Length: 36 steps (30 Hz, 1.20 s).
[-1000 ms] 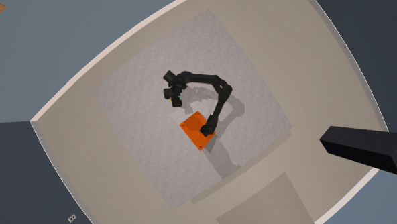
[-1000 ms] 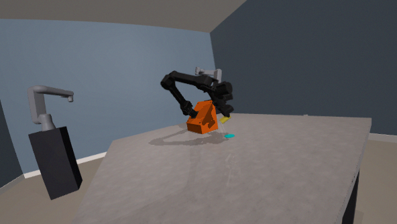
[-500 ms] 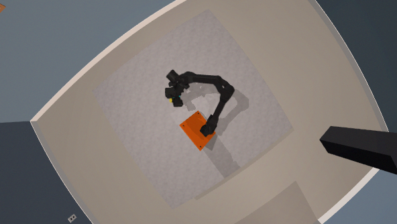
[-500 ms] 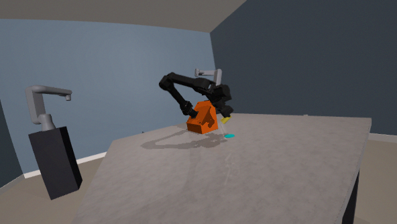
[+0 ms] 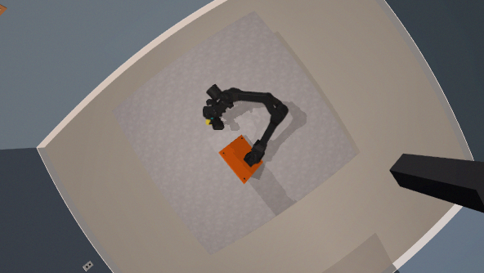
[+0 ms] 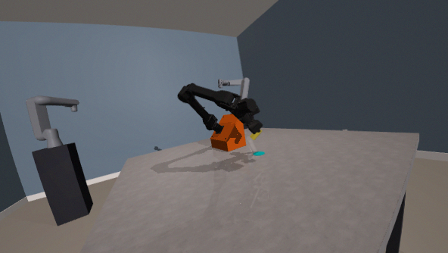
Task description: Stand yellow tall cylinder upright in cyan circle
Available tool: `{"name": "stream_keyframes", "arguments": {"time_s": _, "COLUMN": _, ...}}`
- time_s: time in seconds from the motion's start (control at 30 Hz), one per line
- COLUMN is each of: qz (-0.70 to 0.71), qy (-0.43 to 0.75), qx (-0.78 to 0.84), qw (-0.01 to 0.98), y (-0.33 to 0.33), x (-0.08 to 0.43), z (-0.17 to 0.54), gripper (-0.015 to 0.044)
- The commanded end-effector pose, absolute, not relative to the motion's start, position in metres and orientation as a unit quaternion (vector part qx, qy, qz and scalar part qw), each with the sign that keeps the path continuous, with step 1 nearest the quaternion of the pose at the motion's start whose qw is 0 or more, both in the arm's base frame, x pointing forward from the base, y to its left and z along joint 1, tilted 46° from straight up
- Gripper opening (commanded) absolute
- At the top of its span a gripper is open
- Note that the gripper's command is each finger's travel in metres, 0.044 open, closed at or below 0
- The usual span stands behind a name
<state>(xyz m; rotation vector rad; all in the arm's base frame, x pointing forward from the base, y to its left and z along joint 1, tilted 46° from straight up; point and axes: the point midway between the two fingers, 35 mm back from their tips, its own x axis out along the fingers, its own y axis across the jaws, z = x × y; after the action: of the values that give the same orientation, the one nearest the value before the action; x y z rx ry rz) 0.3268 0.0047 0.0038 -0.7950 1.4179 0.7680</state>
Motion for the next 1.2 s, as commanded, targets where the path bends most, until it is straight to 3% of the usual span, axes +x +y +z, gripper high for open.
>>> {"name": "stream_keyframes", "arguments": {"time_s": 0.0, "qz": 0.345, "qy": 0.608, "qx": -0.340, "qw": 0.629, "y": 0.0052, "x": 0.3246, "z": 0.0028, "gripper": 0.0105}}
{"name": "stream_keyframes", "arguments": {"time_s": 1.17, "qz": 0.396, "qy": 0.508, "qx": -0.319, "qw": 0.696, "y": 0.0032, "x": 0.3271, "z": 0.0104, "gripper": 0.0105}}
